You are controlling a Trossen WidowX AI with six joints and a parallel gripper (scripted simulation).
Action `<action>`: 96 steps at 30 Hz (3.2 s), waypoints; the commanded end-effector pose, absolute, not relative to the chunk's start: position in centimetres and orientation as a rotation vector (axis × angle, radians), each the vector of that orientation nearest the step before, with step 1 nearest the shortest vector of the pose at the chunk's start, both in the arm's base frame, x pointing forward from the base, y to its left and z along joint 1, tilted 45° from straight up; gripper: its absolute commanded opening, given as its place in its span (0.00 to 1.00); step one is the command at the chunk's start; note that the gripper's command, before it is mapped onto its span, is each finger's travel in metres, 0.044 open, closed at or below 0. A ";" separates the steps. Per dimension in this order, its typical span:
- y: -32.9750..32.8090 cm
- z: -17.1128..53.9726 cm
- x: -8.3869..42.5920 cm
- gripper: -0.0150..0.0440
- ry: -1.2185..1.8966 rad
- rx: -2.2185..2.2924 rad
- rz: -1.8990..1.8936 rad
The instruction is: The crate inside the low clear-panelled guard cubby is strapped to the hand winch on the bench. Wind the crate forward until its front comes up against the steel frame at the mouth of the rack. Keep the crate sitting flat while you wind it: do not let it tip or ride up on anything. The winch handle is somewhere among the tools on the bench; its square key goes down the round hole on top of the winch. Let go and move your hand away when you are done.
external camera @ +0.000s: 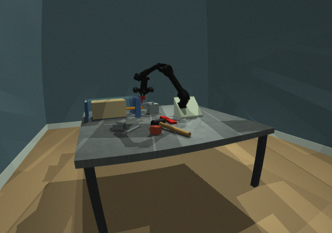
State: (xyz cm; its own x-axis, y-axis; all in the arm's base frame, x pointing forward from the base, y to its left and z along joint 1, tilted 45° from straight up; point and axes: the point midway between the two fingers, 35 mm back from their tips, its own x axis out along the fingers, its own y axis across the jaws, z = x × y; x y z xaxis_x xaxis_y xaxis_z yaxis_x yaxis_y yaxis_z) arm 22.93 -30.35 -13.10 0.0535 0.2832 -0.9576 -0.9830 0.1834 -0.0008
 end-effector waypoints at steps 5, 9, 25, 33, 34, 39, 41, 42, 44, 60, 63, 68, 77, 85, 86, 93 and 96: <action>-30.1 -13.1 23.7 0.25 1.040 -0.897 1.180; -30.1 -13.1 23.7 0.25 1.040 -0.897 1.180; -30.1 -13.1 23.7 0.25 1.040 -0.897 1.180; -30.1 -13.1 23.7 0.25 1.040 -0.897 1.180; -30.1 -13.1 23.7 0.25 1.040 -0.897 1.180; -30.1 -13.1 23.7 0.25 1.040 -0.897 1.180; -30.1 -13.1 23.7 0.25 1.040 -0.897 1.180; -30.1 -13.1 23.7 0.25 1.040 -0.897 1.180; -30.1 -13.1 23.7 0.25 1.040 -0.897 1.180; -30.1 -13.1 23.7 0.25 1.040 -0.897 1.180; -30.1 -13.1 23.7 0.25 1.040 -0.897 1.180; -30.3 -13.1 22.9 0.39 1.056 -0.876 1.181; -30.3 -13.1 22.9 0.79 1.056 -0.876 1.181; -30.5 -13.0 22.9 0.96 1.056 -0.876 1.181; -30.8 -12.7 22.9 0.91 1.056 -0.876 1.180; -34.6 -8.5 22.1 0.60 1.059 -0.877 1.181; -34.8 -8.4 22.1 0.47 1.059 -0.877 1.181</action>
State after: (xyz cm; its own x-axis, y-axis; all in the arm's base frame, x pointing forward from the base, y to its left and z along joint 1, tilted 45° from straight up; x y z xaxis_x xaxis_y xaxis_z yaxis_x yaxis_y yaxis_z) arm 22.23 -34.58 -8.89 0.0620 0.2762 -0.9591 -0.9806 0.1961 -0.0070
